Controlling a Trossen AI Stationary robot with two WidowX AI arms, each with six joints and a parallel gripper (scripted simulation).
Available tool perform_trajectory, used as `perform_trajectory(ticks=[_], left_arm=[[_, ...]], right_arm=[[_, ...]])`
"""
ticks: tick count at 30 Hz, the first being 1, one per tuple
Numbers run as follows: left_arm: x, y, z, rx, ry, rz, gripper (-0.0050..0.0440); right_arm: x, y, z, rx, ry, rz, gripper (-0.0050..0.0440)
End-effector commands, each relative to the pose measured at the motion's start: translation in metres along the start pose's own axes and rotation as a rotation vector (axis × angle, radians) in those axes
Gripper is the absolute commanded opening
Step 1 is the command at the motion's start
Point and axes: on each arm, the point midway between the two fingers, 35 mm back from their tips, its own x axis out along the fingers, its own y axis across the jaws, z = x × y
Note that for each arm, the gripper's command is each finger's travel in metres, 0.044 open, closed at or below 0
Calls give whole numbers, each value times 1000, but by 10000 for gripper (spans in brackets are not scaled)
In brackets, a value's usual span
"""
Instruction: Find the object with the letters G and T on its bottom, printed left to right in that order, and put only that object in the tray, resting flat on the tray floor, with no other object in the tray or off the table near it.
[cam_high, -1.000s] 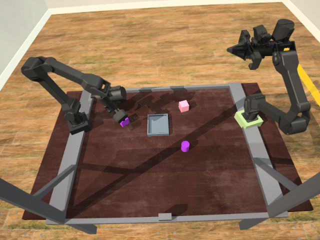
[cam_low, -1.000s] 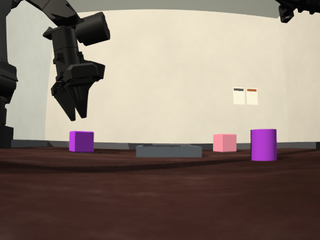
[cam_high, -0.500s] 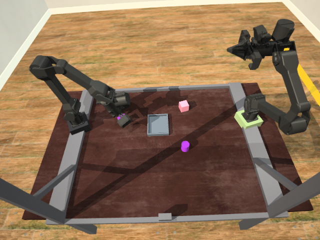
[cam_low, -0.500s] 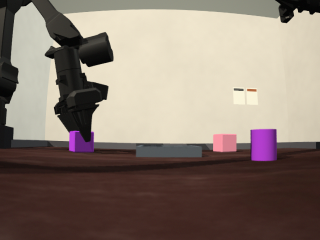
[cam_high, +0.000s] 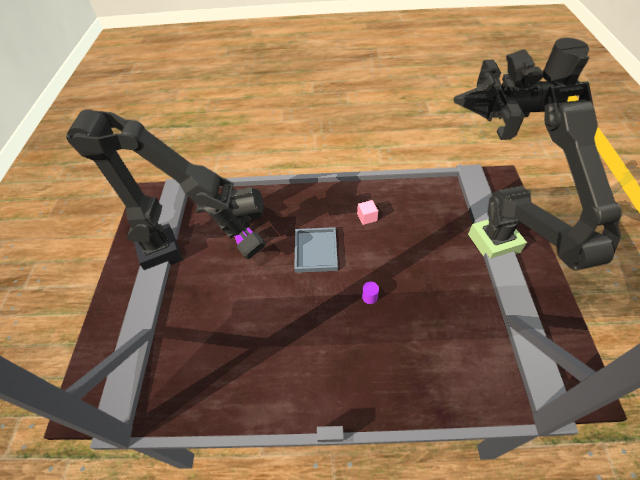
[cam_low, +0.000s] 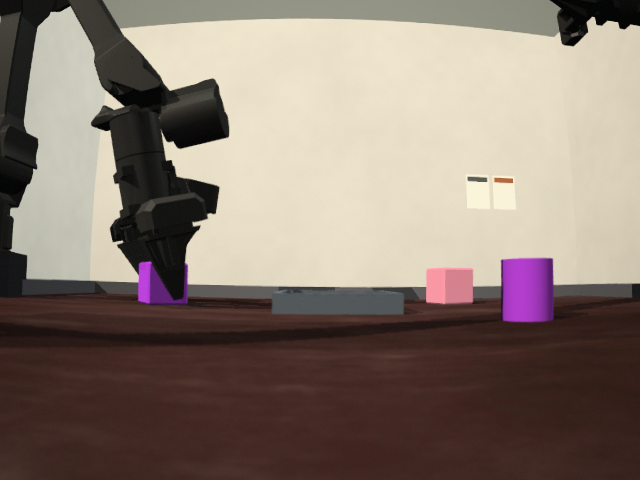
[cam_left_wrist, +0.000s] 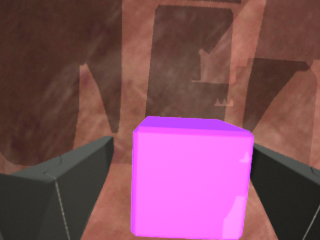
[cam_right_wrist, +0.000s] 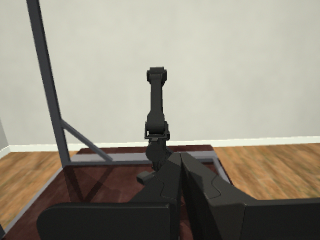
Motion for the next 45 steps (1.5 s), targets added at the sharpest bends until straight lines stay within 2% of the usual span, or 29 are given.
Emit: perform_trajectory(ticks=[1, 2, 21, 32, 45], left_arm=[[-2, -3, 5, -3, -16, -14, 304], [-3, -3, 5, -4, -18, -14, 280], [-3, -3, 5, -4, -18, -14, 173], [-25, -7, 16, -6, -30, -24, 171], [-67, -4, 24, -6, -31, -25, 171]], right_arm=[[0, 0, 4, -8, -1, -1, -50], [0, 0, 4, -8, -1, -1, -50], [0, 0, 4, -8, -1, -1, -50], [0, 0, 4, -8, -1, -1, -50], [0, 0, 4, -8, -1, -1, -50]])
